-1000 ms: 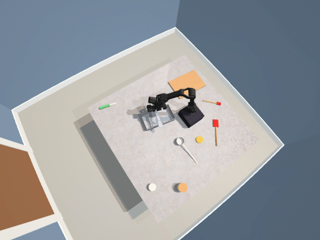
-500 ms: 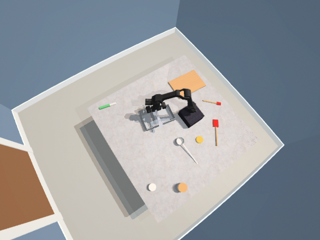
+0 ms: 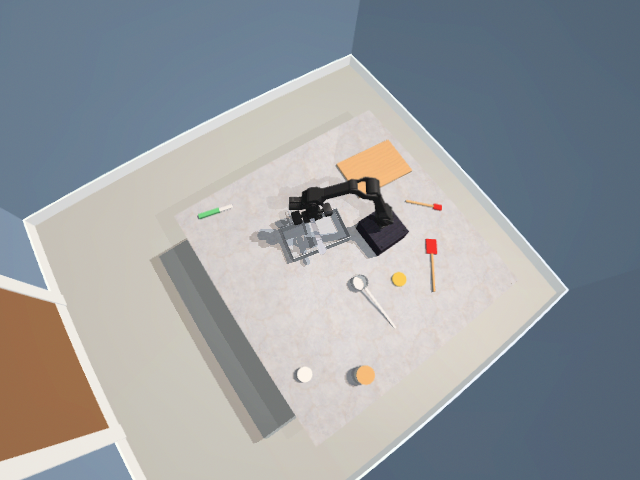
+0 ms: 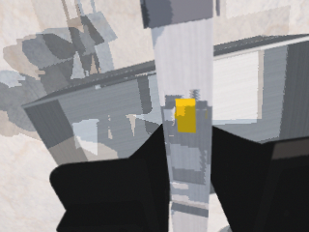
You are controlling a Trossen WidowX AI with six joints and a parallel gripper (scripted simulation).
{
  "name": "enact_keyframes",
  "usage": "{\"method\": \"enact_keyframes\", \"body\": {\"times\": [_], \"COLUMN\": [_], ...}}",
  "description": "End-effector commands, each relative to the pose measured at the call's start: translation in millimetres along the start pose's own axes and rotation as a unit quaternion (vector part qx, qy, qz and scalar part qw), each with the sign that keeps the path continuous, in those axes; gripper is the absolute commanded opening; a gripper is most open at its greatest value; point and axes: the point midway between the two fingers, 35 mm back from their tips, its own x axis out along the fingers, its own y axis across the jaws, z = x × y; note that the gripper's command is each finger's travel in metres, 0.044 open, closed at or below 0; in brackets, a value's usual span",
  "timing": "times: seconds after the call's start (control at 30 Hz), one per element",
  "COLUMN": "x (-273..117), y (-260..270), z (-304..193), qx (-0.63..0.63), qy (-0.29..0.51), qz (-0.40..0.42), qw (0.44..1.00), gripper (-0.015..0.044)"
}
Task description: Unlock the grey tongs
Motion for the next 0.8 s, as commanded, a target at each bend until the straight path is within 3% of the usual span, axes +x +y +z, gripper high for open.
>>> {"method": "enact_keyframes", "body": {"times": [0.0, 0.77], "x": [-5, -36], "y": [-4, -70], "z": [18, 140], "qx": [0.02, 0.178], "qy": [-0.002, -0.01], "qz": [0.002, 0.004], "qw": [1.0, 0.984], "gripper": [-0.015, -0.015]}}
